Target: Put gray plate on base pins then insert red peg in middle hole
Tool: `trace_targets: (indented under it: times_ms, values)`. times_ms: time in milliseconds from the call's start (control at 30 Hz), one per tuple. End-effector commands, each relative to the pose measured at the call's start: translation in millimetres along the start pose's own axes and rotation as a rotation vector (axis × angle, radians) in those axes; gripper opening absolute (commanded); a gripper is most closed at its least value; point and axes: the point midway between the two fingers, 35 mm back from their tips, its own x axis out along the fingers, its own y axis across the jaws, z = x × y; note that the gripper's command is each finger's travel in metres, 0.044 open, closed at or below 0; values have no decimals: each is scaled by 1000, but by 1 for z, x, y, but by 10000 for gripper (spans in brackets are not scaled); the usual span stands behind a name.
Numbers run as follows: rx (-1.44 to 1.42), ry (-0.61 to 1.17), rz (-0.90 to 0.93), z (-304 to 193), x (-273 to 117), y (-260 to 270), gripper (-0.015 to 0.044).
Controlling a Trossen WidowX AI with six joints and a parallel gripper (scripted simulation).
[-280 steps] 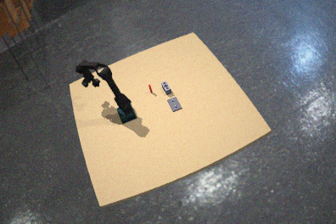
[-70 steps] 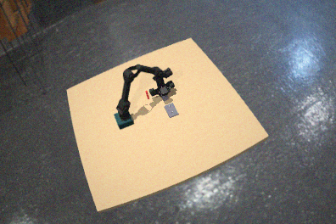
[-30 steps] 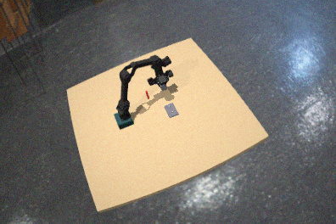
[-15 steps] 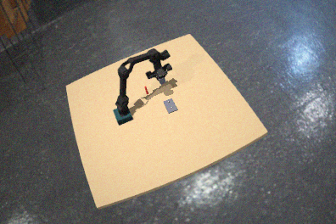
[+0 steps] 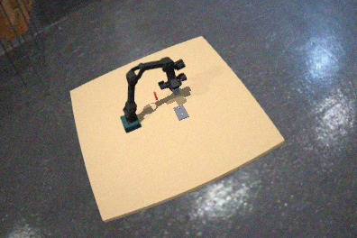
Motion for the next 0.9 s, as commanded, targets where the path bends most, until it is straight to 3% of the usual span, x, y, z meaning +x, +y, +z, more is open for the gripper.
trace_targets:
  times_ms: [0,867]
  values:
    - [1,5,0,13,7,1,0]
    - [27,-2,1,90,45,-9,0]
